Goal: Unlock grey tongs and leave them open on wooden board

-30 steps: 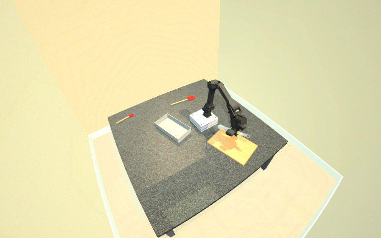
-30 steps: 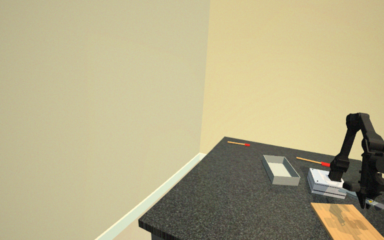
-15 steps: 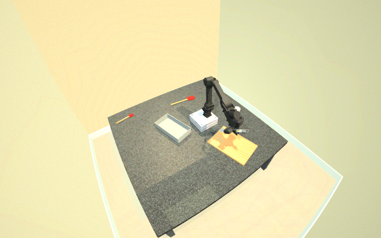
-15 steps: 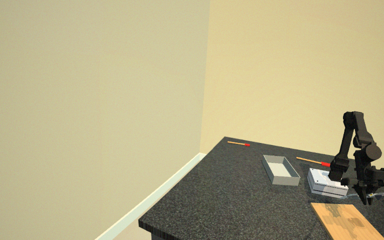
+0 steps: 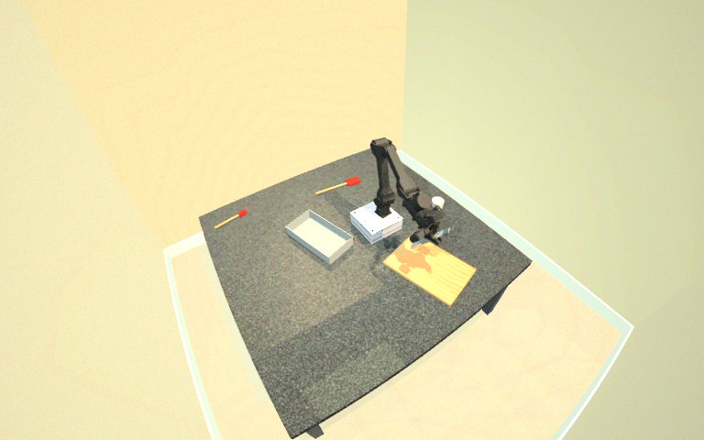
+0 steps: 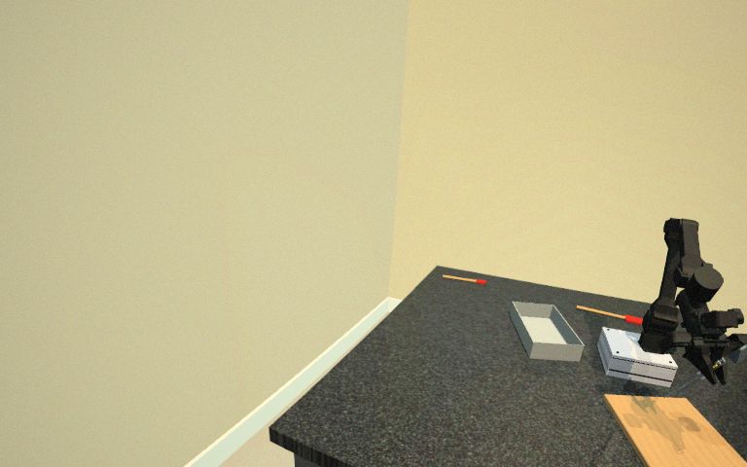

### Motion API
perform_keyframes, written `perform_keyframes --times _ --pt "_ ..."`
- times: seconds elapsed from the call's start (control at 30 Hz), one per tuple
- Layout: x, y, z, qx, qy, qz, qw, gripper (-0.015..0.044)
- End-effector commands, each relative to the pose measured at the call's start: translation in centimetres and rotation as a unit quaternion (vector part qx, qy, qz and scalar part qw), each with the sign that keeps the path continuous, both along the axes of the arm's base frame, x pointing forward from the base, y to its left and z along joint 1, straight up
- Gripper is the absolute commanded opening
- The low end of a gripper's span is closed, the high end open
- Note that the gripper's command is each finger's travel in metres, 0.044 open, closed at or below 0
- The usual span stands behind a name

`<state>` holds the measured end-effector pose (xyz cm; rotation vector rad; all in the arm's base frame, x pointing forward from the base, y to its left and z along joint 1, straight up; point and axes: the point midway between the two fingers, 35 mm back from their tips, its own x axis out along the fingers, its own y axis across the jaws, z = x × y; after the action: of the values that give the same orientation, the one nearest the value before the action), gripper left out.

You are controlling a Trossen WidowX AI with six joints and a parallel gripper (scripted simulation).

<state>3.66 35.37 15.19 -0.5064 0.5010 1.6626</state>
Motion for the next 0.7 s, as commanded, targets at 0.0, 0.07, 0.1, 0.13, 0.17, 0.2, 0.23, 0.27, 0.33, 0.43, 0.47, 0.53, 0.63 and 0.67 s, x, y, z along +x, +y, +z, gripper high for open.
perform_keyframes --times 0.0,0.07,0.1,0.13,0.17,0.2,0.23,0.27,0.33,0.43,0.47,0.53,0.63,0.67 --pt "-0.1 -0.7 1.4 0.059 0.002 0.005 0.998 -0.0150" --pt "-0.1 -1.1 1.7 0.079 0.002 0.007 0.997 -0.0150" --pt "-0.2 -1.2 1.9 0.089 0.002 0.008 0.996 -0.0150" --pt "-0.2 -1.4 2.0 0.098 0.001 0.009 0.995 -0.0150" --pt "-0.2 -1.6 2.2 0.108 0.001 0.011 0.994 -0.0150" --pt "-0.3 -1.8 2.3 0.118 0.000 0.012 0.993 -0.0150" --pt "-0.3 -2.0 2.4 0.127 0.000 0.013 0.992 -0.0150" --pt "-0.3 -2.2 2.6 0.137 -0.001 0.015 0.990 -0.0150" --pt "-0.4 -2.5 2.8 0.150 -0.002 0.017 0.989 -0.0150" --pt "-0.4 -2.6 2.8 0.151 -0.002 0.017 0.988 -0.0150" --pt "-0.4 -2.6 2.8 0.151 -0.002 0.017 0.988 -0.0150" --pt "-0.4 -2.6 2.8 0.151 -0.002 0.017 0.988 -0.0150" --pt "-0.4 -2.6 2.8 0.151 -0.002 0.017 0.988 -0.0150" --pt "-0.4 -2.6 2.8 0.151 -0.002 0.017 0.988 -0.0150"
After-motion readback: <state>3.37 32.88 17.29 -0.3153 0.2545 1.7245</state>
